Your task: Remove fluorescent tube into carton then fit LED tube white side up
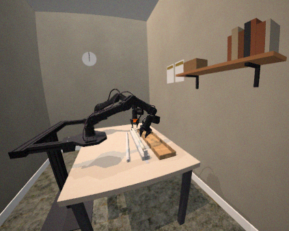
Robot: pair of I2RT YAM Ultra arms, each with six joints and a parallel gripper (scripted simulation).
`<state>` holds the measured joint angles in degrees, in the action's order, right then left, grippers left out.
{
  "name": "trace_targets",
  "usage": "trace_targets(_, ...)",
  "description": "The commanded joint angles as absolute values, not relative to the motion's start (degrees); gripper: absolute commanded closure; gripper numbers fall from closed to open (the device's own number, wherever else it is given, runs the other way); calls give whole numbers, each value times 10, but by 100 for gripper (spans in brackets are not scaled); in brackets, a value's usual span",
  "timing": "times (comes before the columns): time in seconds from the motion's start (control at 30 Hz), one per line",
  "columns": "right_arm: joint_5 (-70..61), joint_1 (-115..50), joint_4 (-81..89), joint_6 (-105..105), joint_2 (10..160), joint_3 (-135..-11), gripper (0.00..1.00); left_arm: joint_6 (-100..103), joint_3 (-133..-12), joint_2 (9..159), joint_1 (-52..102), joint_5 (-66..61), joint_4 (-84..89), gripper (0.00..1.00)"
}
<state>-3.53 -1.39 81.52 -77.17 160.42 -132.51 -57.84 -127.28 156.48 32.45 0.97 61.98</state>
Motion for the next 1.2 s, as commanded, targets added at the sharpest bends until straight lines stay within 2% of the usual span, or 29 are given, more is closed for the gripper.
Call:
trace_targets(0.0, -41, -25, 807, -778, 1574, -1312, 51, -575, -1259, 1543, 337, 17, 611, 51)
trace_targets(0.27, -17, -31, 754, -763, 1545, -1275, 51, -572, -1228, 1529, 342, 35, 564, 51)
trace_targets(0.63, 35, -57, 569, -746, 1407, -1090, 51, -563, -1069, 1451, 367, 102, 399, 51)
trace_targets(0.7, 35, -57, 569, -746, 1407, -1090, 51, -563, -1069, 1451, 367, 102, 399, 51)
trace_targets(1.17, 116, -105, 257, -721, 1150, -728, 51, -554, -765, 1305, 413, 206, 119, 51)
